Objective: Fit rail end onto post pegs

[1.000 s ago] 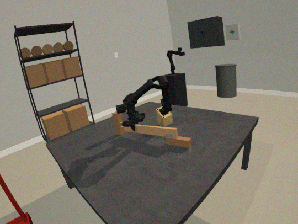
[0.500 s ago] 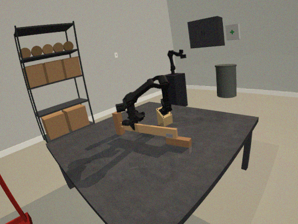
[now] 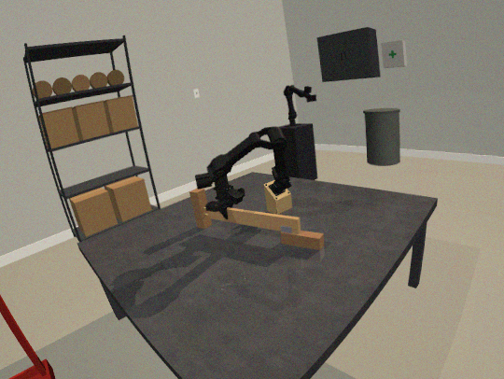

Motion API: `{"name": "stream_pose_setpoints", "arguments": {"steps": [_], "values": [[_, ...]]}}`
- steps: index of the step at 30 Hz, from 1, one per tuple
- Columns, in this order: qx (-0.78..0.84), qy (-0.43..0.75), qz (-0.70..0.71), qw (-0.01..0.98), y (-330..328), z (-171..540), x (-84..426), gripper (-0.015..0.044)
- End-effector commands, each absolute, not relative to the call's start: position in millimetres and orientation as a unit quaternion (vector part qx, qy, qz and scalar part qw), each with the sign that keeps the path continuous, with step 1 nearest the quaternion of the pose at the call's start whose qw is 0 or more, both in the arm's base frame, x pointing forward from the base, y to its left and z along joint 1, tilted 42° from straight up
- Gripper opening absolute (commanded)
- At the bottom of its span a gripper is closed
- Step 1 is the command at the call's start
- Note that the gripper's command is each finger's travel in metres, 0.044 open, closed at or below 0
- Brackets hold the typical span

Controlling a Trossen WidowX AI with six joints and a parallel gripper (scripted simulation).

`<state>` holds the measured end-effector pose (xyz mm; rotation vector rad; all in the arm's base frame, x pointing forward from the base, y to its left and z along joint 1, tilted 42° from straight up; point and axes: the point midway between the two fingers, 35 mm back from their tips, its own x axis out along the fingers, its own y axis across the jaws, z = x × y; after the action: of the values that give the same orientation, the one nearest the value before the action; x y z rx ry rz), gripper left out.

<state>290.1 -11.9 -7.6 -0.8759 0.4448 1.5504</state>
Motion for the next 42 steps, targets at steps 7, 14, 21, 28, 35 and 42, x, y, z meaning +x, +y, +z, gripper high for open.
{"name": "stream_pose_setpoints", "arguments": {"steps": [7,14,21,28,35,42], "values": [[-0.383,0.192,0.667,0.61,-11.4,-8.8,291.4,0.0],[-0.383,0.192,0.667,0.61,-12.0,-8.2,291.0,0.0],[-0.383,0.192,0.667,0.61,-13.5,-6.7,290.6,0.0],[-0.383,0.192,0.667,0.61,-13.9,-6.5,290.5,0.0],[-0.383,0.192,0.667,0.61,-13.8,-8.3,290.5,0.0],[-0.383,0.192,0.667,0.61,-12.6,-8.9,290.2,0.0]]}}
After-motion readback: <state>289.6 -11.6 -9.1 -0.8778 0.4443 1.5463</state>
